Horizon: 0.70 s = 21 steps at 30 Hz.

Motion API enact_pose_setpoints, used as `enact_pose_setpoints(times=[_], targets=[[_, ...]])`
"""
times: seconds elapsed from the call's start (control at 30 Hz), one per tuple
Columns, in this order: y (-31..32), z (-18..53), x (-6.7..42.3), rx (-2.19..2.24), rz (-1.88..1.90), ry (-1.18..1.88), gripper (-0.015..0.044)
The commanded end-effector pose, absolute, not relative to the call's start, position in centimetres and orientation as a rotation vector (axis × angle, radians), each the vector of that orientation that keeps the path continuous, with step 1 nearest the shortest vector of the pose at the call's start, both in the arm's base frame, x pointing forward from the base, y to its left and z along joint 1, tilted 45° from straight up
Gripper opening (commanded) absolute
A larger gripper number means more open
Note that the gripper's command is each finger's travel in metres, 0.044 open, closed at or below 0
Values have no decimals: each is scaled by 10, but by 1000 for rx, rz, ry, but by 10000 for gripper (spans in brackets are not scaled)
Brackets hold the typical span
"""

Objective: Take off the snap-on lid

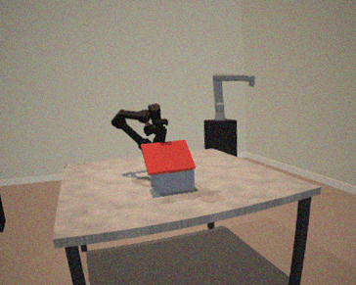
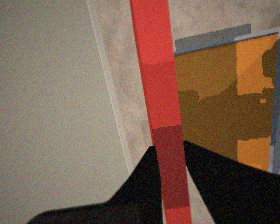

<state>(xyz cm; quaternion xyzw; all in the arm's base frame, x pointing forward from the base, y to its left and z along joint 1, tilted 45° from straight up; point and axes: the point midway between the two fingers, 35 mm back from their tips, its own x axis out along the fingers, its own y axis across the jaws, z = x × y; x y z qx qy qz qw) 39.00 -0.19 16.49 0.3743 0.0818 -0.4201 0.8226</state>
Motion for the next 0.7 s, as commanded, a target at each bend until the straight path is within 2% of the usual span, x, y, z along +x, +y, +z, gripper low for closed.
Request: enact_pose_setpoints(times=[0.0,0.67], targets=[[-6,175,387,802,-883,173,0],[-32,202,374,800,-883,173,0]])
